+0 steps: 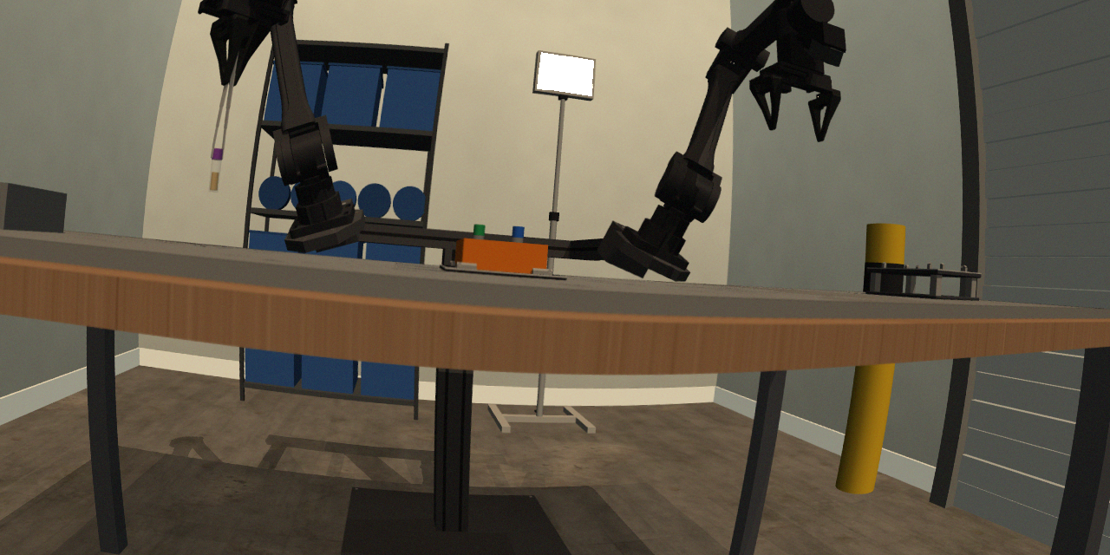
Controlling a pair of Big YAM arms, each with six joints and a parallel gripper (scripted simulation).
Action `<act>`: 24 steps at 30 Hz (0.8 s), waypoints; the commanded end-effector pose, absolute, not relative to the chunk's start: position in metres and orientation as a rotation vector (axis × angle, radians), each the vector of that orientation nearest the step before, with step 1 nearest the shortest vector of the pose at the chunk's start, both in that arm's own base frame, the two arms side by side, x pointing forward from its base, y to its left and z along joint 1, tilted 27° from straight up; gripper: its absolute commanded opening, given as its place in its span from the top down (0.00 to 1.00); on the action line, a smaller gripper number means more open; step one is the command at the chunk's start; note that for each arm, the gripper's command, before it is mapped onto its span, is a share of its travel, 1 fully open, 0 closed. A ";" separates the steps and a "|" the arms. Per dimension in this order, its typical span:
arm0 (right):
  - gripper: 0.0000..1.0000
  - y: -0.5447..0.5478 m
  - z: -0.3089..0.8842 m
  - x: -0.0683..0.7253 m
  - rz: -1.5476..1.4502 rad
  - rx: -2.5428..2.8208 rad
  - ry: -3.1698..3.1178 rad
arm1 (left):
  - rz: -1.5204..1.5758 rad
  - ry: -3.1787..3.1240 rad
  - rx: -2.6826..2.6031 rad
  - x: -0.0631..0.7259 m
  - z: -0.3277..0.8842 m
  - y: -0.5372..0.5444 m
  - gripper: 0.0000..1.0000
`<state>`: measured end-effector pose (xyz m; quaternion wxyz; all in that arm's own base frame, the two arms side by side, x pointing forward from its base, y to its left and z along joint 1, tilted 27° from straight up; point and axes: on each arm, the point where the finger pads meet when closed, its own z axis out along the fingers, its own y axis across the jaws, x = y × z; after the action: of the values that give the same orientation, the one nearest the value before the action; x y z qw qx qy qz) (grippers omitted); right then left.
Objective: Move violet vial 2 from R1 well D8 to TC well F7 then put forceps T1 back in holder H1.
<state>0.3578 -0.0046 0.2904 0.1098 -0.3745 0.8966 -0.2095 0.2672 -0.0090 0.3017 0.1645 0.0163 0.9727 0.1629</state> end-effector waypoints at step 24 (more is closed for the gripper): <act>0.91 0.032 0.271 0.354 -0.610 -1.094 2.662 | 0.449 2.743 0.030 0.272 0.315 -0.011 0.00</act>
<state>0.3548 0.0249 0.2792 0.1093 -0.3710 0.8982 -0.2090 0.2672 -0.0090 0.3017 0.1645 0.0163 0.9727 0.1629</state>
